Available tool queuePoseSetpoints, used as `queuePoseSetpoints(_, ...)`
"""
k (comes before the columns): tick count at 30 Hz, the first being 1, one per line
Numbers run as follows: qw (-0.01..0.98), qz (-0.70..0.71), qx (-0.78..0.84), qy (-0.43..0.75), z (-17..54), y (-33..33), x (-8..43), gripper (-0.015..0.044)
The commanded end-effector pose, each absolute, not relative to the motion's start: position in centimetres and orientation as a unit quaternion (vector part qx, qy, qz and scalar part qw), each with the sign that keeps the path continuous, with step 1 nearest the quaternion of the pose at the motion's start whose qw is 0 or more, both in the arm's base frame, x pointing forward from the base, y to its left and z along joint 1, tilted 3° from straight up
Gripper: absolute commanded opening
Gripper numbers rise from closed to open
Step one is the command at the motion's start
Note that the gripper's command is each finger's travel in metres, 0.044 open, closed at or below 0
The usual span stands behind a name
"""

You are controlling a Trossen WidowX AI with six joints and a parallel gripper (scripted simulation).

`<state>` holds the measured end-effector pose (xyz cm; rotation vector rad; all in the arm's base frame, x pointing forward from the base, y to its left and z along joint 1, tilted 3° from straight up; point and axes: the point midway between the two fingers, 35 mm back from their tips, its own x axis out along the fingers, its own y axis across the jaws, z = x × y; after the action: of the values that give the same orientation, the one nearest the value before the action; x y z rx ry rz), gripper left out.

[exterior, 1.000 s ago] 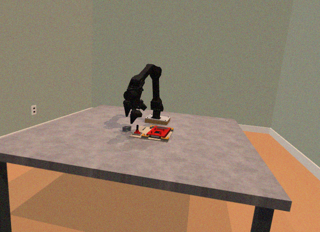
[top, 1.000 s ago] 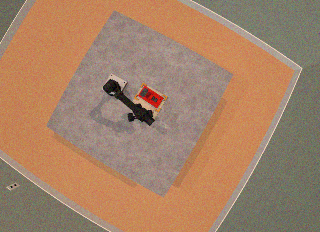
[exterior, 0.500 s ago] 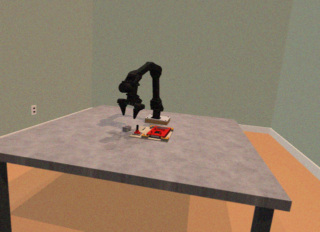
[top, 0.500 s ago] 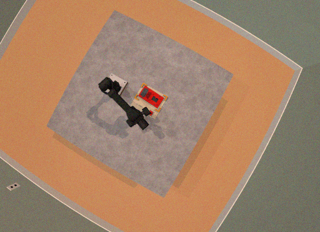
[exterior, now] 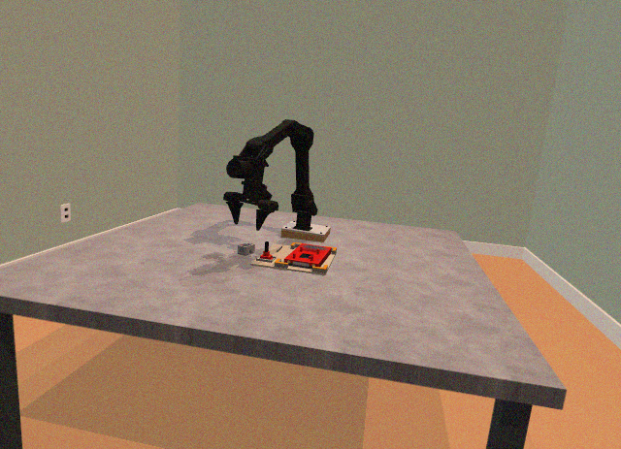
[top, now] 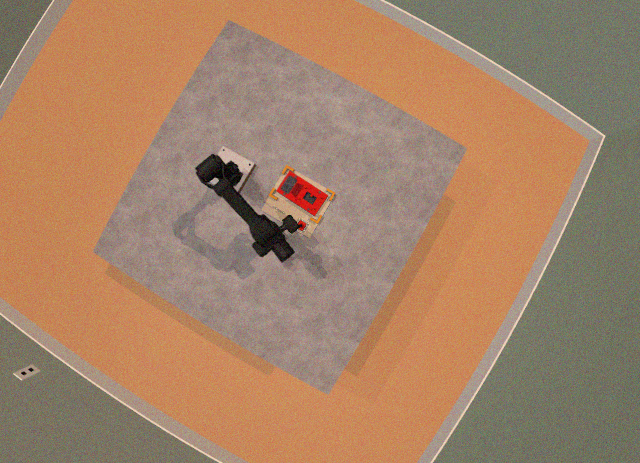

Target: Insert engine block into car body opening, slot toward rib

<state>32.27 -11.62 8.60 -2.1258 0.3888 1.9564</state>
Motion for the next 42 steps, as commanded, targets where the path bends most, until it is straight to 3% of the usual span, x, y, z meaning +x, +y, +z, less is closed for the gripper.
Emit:
queuePoseSetpoints(1,0.110,0.673,-0.720,0.129,6.0,-11.6,32.1,0.0440)
queuePoseSetpoints(32,0.110,0.673,-0.720,0.129,1.6,-11.5,31.9,0.0440)
queuePoseSetpoints(42,0.110,0.673,-0.720,0.129,1.6,-11.5,31.9,0.0177)
